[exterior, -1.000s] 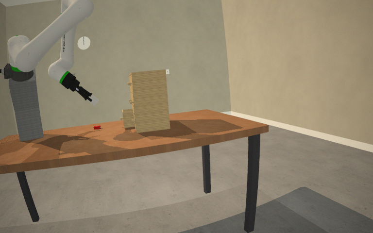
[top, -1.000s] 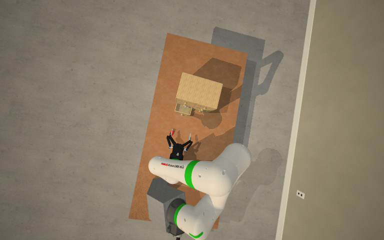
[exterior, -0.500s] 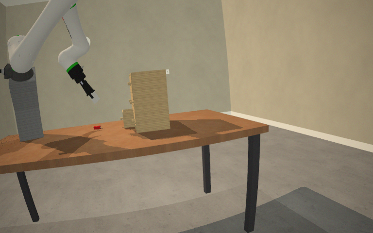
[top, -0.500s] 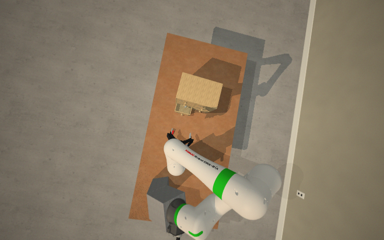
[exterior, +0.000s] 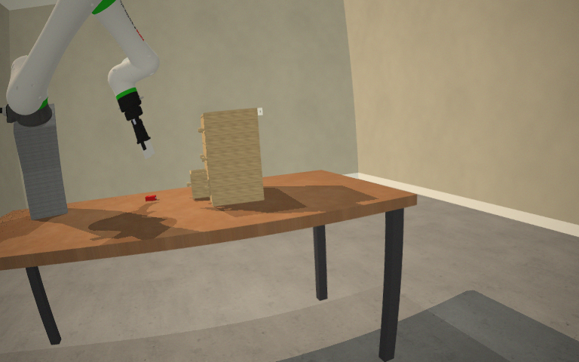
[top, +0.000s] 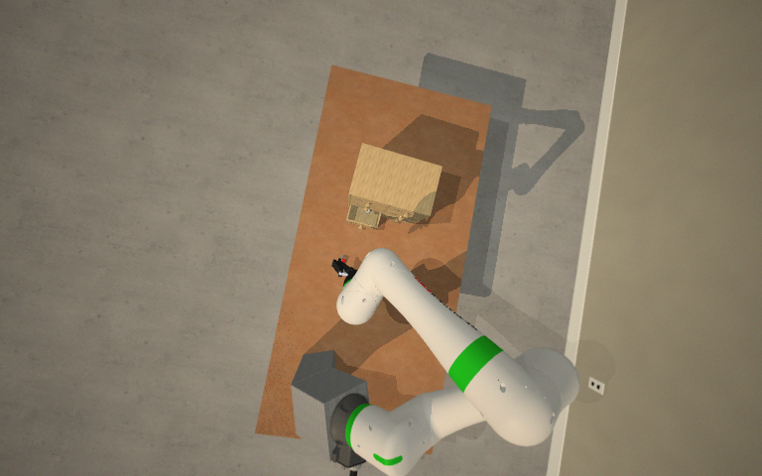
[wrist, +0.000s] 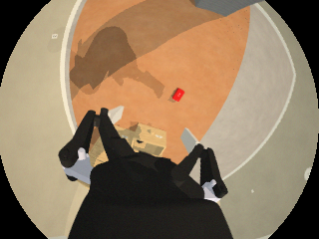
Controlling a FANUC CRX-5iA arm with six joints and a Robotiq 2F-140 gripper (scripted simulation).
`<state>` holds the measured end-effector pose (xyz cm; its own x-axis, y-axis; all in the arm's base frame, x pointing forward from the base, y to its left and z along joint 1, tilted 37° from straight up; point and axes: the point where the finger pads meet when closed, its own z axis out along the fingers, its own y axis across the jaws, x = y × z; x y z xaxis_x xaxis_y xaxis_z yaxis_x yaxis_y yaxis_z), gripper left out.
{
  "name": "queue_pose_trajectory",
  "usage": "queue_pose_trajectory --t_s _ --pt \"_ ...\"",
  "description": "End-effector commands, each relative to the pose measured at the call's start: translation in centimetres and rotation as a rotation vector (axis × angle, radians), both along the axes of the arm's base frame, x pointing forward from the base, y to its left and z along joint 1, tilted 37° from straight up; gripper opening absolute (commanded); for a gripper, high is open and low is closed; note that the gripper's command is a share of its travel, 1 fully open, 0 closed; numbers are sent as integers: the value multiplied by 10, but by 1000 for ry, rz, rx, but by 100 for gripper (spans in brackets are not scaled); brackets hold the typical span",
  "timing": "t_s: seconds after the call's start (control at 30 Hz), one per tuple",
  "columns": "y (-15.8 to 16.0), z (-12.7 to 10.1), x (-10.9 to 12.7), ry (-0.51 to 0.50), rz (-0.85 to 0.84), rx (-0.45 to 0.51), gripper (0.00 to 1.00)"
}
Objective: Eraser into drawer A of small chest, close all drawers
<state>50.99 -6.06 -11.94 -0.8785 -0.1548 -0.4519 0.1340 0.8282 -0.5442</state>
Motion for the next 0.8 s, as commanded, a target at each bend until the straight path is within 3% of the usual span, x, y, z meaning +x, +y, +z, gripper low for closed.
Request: queue_pose_trajectory --t_s 0.0,0.4,0.77 --pt "-3 2 -3 97 -55 1 100" --pt "0 6 -4 232 -145 22 100" --pt "1 7 -4 259 -163 26 100"
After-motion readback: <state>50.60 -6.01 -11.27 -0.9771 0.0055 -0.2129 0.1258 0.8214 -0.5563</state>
